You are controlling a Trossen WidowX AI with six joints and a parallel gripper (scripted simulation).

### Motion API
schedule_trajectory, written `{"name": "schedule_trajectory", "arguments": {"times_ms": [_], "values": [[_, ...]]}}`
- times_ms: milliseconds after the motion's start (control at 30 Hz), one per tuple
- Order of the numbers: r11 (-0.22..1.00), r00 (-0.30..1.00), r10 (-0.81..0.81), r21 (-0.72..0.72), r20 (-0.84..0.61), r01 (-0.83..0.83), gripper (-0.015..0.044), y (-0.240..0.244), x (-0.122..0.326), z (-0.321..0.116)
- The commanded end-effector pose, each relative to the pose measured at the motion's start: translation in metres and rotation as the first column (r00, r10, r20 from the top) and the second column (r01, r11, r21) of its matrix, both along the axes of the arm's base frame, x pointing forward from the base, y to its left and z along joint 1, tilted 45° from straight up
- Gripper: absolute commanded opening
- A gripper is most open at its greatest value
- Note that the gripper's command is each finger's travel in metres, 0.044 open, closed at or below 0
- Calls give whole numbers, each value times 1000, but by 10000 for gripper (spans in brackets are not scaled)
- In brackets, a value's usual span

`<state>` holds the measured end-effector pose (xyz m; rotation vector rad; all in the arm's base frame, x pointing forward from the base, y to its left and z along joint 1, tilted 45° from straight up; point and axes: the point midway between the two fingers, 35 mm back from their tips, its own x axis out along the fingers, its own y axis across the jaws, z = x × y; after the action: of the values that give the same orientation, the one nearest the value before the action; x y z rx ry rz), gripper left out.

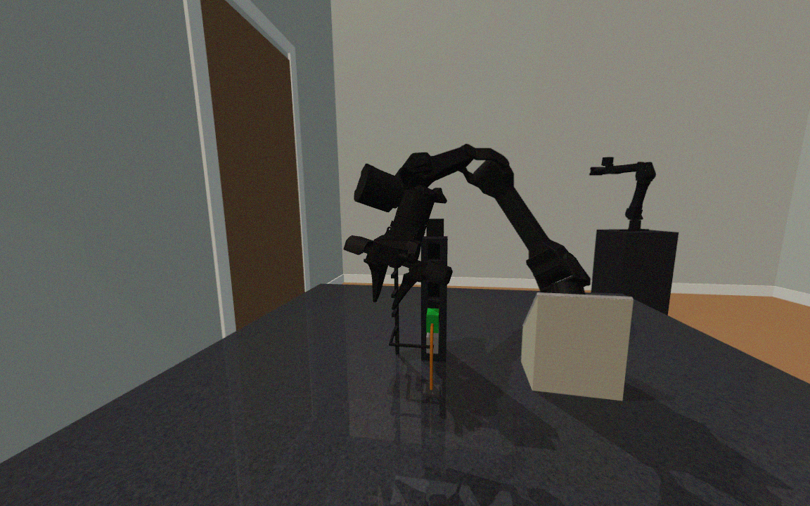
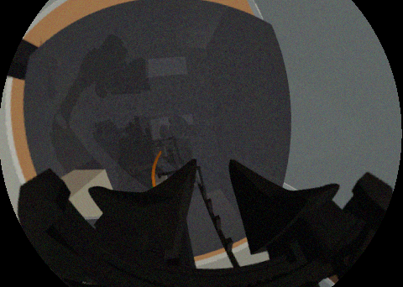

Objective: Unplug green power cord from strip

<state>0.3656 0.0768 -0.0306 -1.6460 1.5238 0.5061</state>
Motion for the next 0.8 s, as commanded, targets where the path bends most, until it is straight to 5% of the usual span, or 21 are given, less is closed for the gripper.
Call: {"name": "schedule_trajectory", "arguments": {"times_ms": [0,767], "values": [[993,954,-104,-81,-281,84,160,-32,-70,-7],[991,940,-121,-97,-319,94,160,-49,-81,7]]}}
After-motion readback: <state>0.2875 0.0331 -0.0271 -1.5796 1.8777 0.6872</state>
